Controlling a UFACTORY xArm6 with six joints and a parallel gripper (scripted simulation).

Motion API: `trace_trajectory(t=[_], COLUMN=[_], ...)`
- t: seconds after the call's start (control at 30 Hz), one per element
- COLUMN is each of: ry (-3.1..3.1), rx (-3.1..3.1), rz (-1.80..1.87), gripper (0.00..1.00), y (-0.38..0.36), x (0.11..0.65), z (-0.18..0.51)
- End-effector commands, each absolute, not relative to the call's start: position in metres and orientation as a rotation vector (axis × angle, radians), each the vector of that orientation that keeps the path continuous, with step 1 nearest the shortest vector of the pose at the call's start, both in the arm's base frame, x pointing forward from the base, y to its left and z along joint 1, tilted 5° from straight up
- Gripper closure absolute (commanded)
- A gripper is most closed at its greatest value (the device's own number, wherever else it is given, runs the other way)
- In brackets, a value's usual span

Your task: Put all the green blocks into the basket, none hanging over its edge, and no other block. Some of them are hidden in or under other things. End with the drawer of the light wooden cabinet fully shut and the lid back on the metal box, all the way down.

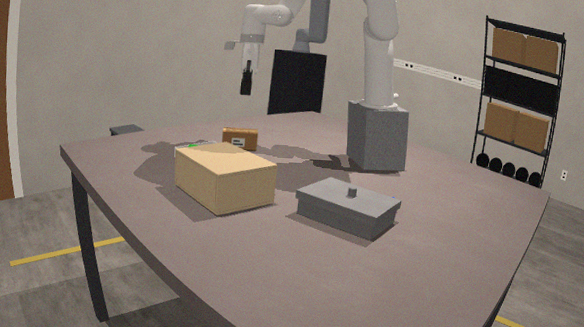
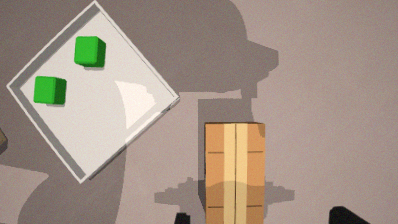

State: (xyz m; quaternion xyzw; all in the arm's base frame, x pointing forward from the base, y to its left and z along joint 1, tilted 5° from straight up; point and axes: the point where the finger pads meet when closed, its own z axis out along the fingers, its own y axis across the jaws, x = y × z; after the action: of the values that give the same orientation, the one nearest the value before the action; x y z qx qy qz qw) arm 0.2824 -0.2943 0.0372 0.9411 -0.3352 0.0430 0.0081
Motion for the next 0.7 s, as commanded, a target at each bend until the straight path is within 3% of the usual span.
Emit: trace_trajectory(t=[0.0, 0.67], ry=[-1.047, -1.047], rx=[2.94, 2.94], rz=[0.139, 0.139], gripper=[0.1, 0.1], y=[-0.296, -0.298], x=[0.284, 0.288], z=[0.033, -0.015])
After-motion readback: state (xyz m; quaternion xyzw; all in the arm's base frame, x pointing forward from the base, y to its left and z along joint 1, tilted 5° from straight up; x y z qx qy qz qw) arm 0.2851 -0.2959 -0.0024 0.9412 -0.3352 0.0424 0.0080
